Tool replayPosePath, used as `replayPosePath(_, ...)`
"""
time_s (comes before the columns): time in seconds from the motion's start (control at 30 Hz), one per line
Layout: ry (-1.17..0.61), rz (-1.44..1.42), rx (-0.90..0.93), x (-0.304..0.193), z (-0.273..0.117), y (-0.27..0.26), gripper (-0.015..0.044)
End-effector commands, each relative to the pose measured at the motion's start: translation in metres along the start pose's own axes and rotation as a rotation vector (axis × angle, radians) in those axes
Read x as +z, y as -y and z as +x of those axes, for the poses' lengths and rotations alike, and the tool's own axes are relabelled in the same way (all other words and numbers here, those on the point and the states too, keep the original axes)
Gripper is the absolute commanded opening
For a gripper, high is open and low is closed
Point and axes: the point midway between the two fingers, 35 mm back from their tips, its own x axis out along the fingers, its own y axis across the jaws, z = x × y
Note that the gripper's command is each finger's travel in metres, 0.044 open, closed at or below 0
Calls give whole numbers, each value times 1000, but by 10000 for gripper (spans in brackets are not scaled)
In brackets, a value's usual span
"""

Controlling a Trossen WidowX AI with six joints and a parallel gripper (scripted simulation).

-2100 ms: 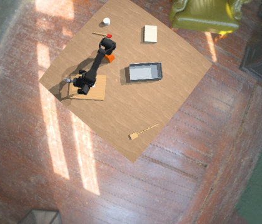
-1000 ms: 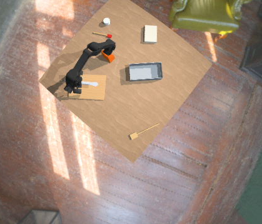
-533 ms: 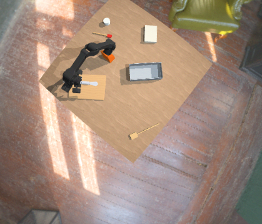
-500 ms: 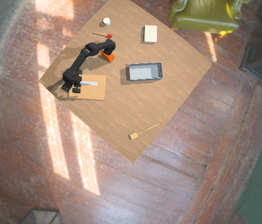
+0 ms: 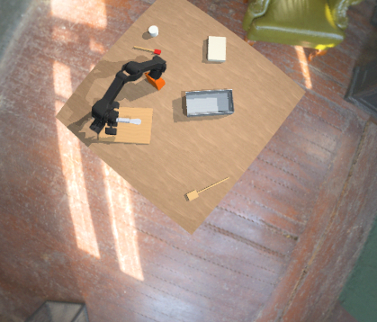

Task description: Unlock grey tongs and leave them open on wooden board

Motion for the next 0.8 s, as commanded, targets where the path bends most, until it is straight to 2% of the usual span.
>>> replayPosePath(0.0,-4,-5,4,-1,7,-1,-150)
replayPosePath(0.77,-11,-5,23,-4,45,-4,-150)
